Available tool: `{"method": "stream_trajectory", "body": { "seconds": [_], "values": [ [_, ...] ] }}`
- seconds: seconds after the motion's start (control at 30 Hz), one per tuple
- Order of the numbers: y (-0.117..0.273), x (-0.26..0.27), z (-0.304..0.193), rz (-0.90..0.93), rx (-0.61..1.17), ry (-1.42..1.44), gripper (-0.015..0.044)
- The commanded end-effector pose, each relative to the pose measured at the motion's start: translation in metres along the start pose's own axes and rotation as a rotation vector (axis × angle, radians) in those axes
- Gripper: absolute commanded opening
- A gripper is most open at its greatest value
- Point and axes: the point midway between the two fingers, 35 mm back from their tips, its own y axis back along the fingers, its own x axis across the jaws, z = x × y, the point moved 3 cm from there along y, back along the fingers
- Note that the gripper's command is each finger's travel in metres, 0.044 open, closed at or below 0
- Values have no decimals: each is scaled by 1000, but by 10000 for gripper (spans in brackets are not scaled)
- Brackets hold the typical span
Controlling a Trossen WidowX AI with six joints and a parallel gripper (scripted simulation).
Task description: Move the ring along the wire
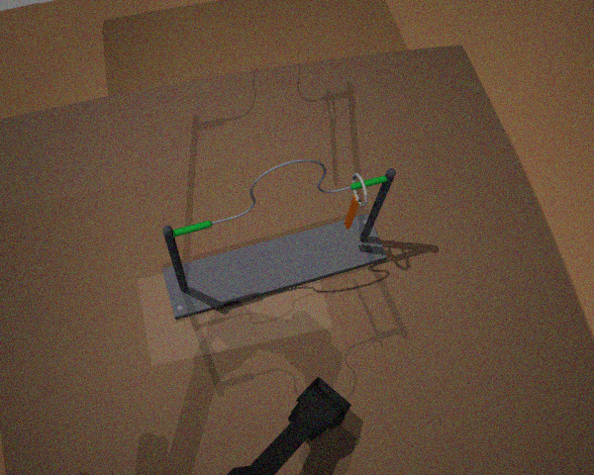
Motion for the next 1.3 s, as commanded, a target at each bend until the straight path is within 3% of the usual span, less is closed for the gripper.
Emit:
{"method": "stream_trajectory", "body": {
  "seconds": [0.0,0.27,0.77,1.27],
  "values": [
    [0,1,0,1,0,-1,374],
    [-24,56,-27,41,20,-84,164],
    [-50,178,-120,98,80,-281,160],
    [-30,292,-215,145,145,-472,160]
  ]
}}
